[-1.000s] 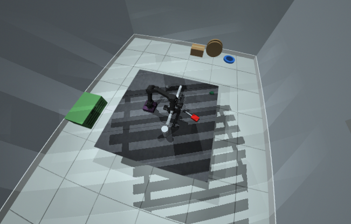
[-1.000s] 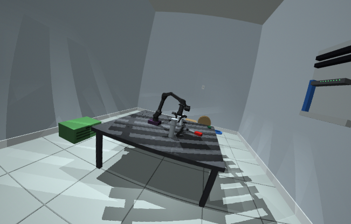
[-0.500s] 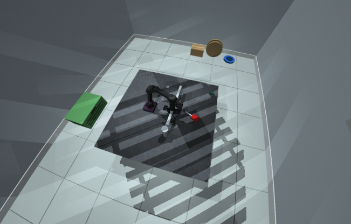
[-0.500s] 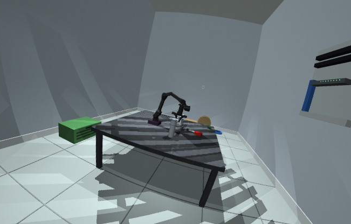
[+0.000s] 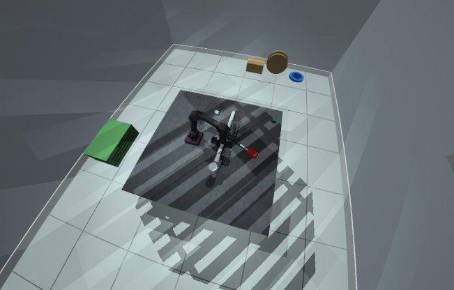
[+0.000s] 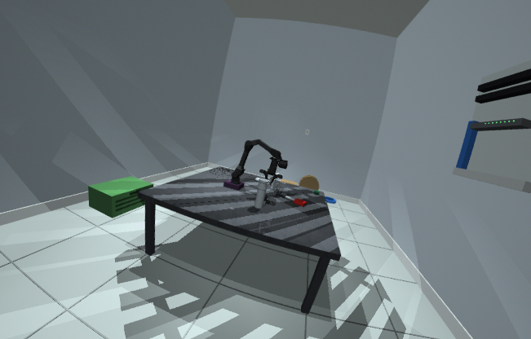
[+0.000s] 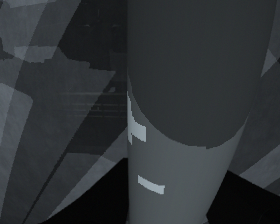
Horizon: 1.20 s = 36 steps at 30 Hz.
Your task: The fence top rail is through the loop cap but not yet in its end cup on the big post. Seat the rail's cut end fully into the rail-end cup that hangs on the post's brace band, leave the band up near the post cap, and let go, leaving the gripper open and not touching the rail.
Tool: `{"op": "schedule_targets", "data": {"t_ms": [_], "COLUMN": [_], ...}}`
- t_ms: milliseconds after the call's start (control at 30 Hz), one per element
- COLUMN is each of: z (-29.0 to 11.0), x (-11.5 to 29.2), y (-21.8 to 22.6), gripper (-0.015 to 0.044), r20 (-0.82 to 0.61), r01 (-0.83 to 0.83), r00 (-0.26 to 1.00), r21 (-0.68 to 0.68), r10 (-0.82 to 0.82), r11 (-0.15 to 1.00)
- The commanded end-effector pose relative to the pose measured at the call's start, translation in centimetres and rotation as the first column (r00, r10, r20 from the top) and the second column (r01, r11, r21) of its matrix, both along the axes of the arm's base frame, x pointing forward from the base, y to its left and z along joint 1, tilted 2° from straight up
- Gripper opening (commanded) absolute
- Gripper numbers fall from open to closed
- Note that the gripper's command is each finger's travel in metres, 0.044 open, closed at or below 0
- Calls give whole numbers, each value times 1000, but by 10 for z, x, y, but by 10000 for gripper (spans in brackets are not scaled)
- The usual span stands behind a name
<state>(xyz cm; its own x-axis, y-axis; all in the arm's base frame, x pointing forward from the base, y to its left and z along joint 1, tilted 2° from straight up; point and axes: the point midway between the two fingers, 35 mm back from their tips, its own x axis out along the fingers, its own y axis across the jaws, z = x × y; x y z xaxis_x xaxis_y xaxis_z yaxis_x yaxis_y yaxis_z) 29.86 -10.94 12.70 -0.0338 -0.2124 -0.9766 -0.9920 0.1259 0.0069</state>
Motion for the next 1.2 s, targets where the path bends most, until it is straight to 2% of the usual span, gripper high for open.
{"op": "schedule_targets", "data": {"t_ms": [0, 1167], "z": [4, 6], "x": [-1, -2], "y": [-6, -17], "gripper": [0, 0], "r20": [-1, -1], "r01": [0, 0], "r00": [1000, 1000], "r21": [-17, -18], "r10": [0, 0], "r11": [1000, 1000]}}
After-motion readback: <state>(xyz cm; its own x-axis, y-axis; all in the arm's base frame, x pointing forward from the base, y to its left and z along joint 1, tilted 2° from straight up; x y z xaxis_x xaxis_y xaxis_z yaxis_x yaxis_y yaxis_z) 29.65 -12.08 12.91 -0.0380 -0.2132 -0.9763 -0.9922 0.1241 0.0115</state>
